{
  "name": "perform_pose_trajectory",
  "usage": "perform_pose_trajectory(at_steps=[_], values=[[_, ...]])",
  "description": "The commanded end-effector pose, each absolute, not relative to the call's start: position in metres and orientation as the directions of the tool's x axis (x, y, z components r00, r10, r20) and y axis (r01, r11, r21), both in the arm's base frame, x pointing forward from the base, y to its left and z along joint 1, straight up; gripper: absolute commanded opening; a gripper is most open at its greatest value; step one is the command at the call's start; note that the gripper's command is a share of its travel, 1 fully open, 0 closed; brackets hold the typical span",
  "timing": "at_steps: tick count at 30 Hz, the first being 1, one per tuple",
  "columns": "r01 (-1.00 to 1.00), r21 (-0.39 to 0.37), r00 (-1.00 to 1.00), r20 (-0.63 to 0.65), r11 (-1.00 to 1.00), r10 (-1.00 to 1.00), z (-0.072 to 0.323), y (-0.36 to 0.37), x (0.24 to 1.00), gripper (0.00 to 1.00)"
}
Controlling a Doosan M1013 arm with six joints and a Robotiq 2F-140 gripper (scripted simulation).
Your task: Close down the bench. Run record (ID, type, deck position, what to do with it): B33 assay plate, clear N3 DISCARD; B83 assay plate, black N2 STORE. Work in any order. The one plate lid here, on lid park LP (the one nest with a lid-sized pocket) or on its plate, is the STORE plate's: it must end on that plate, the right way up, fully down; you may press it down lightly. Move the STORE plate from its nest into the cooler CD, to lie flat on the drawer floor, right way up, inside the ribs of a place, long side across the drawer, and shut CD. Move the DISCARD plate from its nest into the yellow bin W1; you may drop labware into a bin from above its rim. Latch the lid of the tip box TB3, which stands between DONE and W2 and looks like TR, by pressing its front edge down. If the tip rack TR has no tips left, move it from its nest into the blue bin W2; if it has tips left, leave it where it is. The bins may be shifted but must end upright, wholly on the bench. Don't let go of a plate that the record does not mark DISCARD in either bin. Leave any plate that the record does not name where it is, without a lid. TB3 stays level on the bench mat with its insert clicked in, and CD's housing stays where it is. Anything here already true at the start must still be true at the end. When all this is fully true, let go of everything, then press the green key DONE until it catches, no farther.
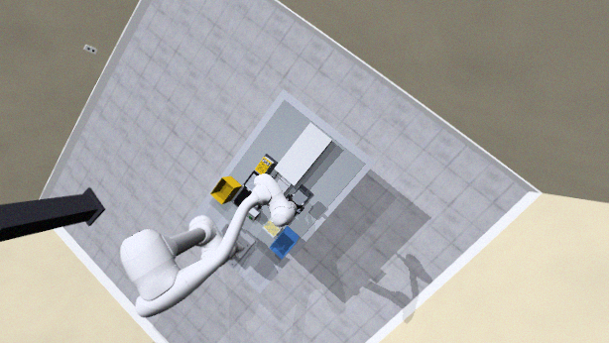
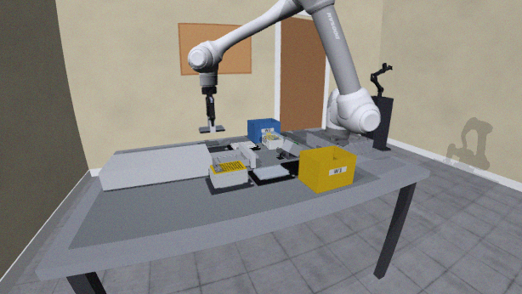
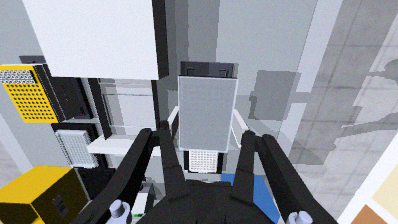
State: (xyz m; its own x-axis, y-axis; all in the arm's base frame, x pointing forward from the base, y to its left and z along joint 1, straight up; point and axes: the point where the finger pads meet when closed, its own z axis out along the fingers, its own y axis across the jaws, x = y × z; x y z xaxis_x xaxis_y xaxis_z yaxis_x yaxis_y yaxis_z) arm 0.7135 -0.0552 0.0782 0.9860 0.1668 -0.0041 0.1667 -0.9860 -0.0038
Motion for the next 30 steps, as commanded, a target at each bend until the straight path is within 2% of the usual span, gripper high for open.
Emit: perform_pose_trajectory(at_steps=[1, 18, 30], values=[[0.167, -0.004, 0.986, -0.004, -0.986, 0.167, 0.083, -0.055, 0.714, 0.00], [0.167, -0.004, 0.986, -0.004, -0.986, 0.167, 0.093, -0.055, 0.714, 0.00], [0.480, -0.005, 0.877, -0.002, -0.877, 0.480, 0.093, -0.031, 0.703, 0.00]])
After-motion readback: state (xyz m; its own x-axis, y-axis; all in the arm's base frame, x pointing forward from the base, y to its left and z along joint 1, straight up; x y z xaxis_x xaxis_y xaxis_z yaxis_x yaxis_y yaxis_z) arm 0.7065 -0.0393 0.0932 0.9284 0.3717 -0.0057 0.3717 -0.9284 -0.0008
